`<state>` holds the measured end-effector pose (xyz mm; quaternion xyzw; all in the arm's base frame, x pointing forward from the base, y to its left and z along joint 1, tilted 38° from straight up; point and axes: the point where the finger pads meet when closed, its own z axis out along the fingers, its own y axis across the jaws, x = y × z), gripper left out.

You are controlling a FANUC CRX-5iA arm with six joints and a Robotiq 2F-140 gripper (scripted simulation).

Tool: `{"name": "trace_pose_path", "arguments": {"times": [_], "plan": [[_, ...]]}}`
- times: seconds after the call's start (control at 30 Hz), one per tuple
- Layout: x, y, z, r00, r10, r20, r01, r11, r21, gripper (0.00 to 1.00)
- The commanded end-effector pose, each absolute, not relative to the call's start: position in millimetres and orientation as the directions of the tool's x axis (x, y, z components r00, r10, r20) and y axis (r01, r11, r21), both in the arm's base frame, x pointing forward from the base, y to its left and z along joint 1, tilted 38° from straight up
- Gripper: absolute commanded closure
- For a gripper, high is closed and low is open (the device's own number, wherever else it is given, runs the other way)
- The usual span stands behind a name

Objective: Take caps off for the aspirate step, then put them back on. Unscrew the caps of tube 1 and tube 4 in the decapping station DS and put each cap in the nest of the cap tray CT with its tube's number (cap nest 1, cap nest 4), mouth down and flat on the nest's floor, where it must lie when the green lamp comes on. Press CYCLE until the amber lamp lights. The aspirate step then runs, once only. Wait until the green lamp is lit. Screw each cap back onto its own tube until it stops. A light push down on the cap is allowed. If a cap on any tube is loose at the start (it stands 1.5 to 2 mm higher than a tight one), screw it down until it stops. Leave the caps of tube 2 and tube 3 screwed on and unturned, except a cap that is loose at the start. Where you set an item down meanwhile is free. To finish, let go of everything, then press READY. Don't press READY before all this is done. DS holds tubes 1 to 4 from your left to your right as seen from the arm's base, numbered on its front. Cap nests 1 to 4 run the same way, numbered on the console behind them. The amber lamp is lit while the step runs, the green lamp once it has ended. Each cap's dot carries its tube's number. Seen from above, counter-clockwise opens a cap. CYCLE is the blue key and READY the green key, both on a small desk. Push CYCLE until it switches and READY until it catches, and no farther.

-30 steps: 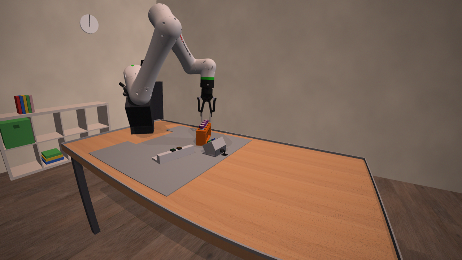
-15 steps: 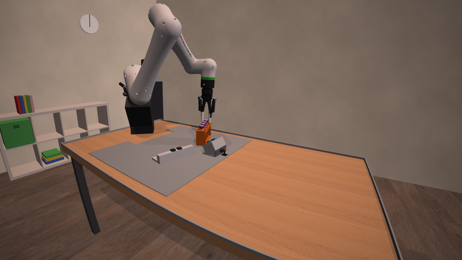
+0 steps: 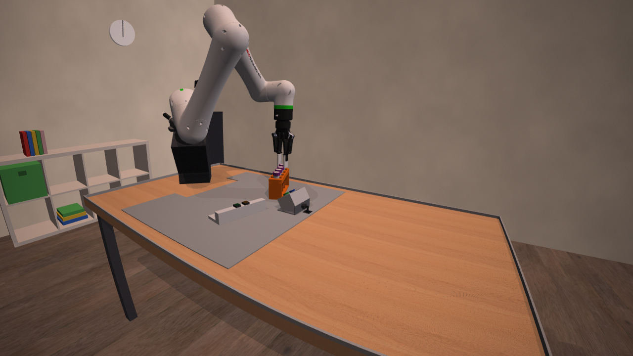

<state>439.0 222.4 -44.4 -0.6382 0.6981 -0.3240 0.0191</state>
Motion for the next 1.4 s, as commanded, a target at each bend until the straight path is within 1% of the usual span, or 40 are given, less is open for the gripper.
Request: {"name": "trace_pose_path", "arguments": {"times": [0.0, 0.2, 0.37, 0.57, 0.67, 0.73, 0.97, 1.3, 1.33, 1.37], "plan": [[439.1, 222.5, -44.4, -0.185, -0.903, 0.387, -0.879, -0.025, -0.477, 1.0], [439.1, 222.5, -44.4, -0.185, -0.903, 0.387, -0.879, -0.025, -0.477, 1.0], [439.0, 222.6, -44.3, 0.038, -0.869, 0.493, -0.897, -0.247, -0.367, 1.0], [438.9, 222.6, -44.1, 0.302, -0.757, 0.579, -0.846, -0.493, -0.205, 1.0], [438.9, 222.7, -44.1, 0.411, -0.685, 0.602, -0.797, -0.59, -0.126, 1.0], [438.9, 222.7, -44.1, 0.411, -0.685, 0.602, -0.797, -0.59, -0.126, 1.0], [438.8, 222.7, -43.9, 0.666, -0.434, 0.607, -0.602, -0.793, 0.093, 1.0], [438.8, 222.7, -43.9, 0.668, -0.431, 0.606, -0.599, -0.795, 0.096, 1.0], [438.8, 222.7, -43.9, 0.668, -0.431, 0.606, -0.599, -0.795, 0.096, 0.65], [438.8, 222.7, -43.9, 0.668, -0.431, 0.606, -0.599, -0.795, 0.096, 0.65]]}}
